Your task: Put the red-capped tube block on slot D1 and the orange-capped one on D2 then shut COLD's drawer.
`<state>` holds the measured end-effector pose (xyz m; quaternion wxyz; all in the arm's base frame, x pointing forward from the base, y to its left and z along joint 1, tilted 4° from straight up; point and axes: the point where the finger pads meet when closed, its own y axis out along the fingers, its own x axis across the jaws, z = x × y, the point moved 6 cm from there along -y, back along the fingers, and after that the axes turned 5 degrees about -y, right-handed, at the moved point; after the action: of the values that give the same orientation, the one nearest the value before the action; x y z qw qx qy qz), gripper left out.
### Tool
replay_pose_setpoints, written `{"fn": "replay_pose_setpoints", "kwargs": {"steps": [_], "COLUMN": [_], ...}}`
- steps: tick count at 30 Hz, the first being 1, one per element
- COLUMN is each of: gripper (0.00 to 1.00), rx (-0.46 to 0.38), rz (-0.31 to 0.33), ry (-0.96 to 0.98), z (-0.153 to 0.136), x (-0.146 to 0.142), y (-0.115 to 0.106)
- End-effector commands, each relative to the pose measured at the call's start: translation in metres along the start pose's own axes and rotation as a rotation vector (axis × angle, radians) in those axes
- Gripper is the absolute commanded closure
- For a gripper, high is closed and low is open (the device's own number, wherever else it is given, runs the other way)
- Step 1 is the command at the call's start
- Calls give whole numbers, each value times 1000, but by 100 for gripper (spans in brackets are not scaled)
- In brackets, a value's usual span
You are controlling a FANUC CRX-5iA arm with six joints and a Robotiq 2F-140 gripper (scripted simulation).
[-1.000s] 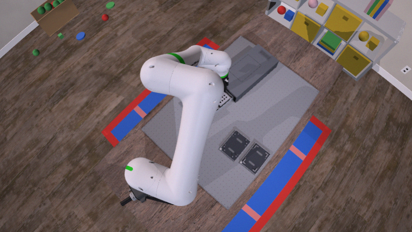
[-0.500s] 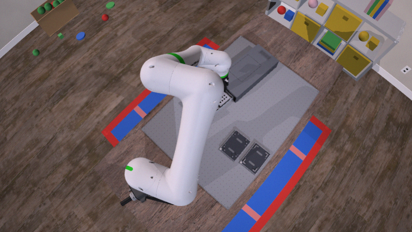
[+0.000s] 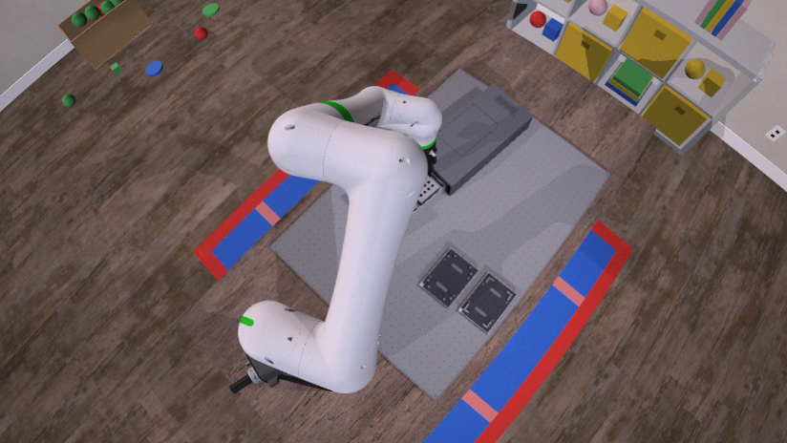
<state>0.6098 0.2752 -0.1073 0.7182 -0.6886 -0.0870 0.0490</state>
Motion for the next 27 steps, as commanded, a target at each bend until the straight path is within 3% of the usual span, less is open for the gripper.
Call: {"fn": "replay_pose_setpoints", "kwargs": {"steps": [1,27], "gripper": [90,90], "rx": [0,0], "rz": [-2,-2], "ry": [0,0], "z": [0,0], "x": [1,1], "y": [-1,-7]}}
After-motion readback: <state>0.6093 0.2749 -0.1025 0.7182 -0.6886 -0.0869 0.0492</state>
